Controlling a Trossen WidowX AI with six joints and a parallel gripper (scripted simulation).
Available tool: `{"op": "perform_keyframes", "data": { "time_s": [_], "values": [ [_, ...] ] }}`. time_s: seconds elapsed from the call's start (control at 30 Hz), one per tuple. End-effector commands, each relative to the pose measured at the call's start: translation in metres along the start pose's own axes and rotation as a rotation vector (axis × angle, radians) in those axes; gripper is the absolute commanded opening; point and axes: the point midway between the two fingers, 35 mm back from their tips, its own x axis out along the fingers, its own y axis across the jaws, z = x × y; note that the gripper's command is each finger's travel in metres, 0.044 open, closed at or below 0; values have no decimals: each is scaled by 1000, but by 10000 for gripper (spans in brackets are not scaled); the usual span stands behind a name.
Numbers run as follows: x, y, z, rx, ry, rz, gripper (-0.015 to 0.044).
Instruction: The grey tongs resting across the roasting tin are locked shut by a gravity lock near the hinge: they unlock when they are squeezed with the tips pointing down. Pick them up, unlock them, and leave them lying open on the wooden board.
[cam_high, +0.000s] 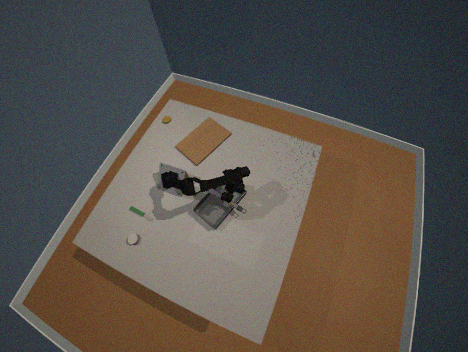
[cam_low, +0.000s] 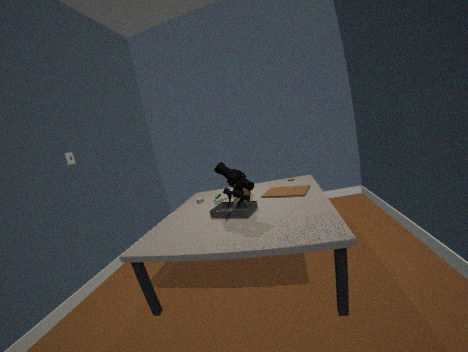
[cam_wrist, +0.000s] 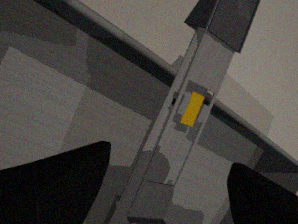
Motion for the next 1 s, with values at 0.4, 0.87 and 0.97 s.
{"op": "perform_keyframes", "data": {
  "time_s": [0.4,0.87,0.97],
  "values": [
    [27,0,-2,8,32,-4,260],
    [50,-1,-4,24,61,-4,260],
    [55,-1,-4,27,67,-4,260]
  ]
}}
